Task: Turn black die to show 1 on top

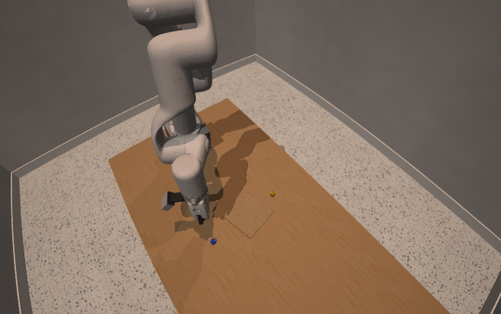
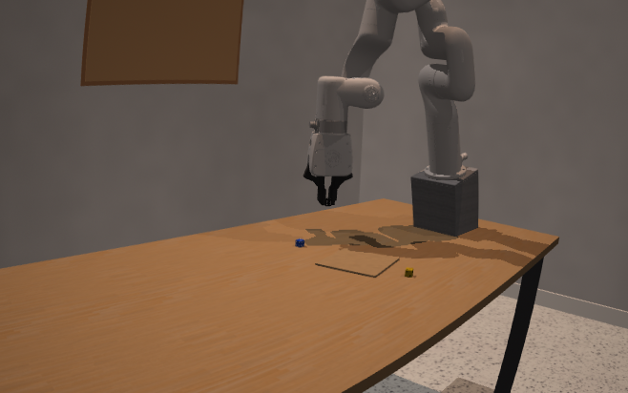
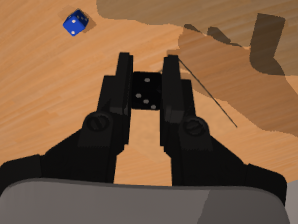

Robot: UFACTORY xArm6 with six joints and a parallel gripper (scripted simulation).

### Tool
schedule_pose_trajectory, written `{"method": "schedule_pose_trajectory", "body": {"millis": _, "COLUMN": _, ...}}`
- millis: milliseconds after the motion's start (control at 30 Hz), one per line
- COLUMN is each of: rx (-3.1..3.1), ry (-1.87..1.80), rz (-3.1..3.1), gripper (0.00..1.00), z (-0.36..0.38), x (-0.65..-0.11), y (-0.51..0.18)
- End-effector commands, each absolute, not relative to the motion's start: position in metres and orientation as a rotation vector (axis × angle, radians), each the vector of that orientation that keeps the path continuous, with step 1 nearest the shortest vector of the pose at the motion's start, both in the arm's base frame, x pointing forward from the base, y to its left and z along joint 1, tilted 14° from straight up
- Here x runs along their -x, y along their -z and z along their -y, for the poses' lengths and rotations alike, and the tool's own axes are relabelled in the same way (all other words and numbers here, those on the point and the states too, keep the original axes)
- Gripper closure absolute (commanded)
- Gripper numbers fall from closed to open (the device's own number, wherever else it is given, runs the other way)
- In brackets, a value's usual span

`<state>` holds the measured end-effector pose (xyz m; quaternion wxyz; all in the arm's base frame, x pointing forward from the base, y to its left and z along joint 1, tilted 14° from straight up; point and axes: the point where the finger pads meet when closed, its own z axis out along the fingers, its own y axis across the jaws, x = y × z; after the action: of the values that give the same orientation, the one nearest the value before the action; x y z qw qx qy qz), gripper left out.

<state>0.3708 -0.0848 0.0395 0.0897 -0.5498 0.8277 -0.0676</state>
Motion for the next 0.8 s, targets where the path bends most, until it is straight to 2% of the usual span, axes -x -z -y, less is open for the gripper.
{"method": "schedule_pose_trajectory", "body": {"millis": 0, "rx": 1.791, "ry": 0.191, "rz": -2.321, "gripper": 0.89, "z": 0.0855, "x": -0.3728, "y": -0.0403}}
{"method": "schedule_pose_trajectory", "body": {"millis": 767, "rx": 2.54, "ry": 0.289, "rz": -1.565, "gripper": 0.89, "z": 0.0878, "x": -0.3779, "y": -0.0395}}
